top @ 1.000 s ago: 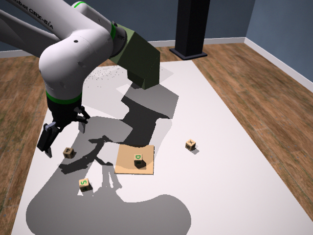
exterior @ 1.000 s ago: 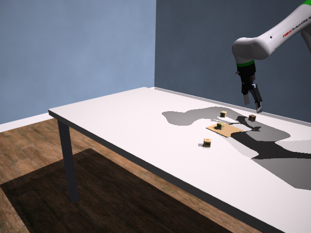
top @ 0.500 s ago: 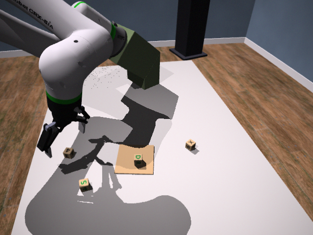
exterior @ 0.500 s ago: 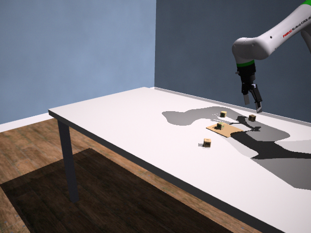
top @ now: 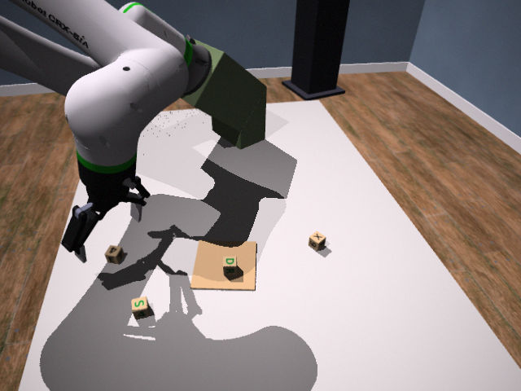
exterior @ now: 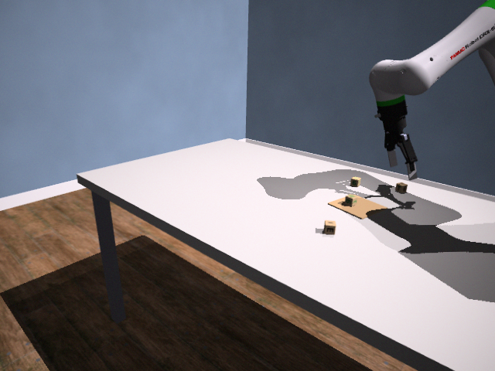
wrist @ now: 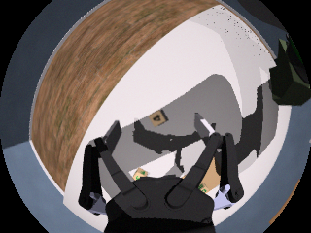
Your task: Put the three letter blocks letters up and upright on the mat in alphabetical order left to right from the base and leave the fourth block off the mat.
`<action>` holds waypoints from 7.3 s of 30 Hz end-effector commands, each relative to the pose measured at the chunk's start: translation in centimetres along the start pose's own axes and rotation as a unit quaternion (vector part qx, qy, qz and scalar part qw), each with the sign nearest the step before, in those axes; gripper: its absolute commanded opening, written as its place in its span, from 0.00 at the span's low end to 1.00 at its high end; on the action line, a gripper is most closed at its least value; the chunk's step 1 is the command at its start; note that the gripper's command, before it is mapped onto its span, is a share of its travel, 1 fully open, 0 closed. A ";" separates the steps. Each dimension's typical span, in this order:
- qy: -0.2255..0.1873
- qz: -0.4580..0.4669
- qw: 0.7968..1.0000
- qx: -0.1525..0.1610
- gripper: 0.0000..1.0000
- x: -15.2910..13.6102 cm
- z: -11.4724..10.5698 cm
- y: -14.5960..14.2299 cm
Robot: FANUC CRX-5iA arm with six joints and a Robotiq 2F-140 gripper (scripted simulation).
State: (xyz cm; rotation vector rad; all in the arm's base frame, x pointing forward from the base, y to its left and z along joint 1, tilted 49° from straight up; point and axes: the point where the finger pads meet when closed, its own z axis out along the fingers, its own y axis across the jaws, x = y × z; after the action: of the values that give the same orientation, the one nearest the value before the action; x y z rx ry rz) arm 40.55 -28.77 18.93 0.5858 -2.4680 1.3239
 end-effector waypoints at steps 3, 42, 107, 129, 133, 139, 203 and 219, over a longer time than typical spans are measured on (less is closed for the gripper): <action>0.000 0.000 1.000 0.000 1.00 0.0 0.0 0.0; -0.165 -0.306 0.936 0.055 1.00 -19.3 -14.9 12.4; -0.078 -0.878 0.445 0.155 0.40 -20.4 -11.8 12.5; -0.078 -0.878 0.445 0.155 0.40 -20.4 -11.8 12.5; -0.078 -0.878 0.445 0.155 0.40 -20.4 -11.8 12.5; -0.078 -0.878 0.445 0.155 0.40 -20.4 -11.8 12.5; -0.078 -0.879 0.445 0.155 0.40 -22.2 -6.9 12.4; -0.078 -0.879 0.445 0.155 0.40 -22.7 -5.6 12.4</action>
State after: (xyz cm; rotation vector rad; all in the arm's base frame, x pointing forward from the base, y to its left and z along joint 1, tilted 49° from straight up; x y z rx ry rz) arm 54.82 -12.77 3.50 2.3080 -0.3651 0.5066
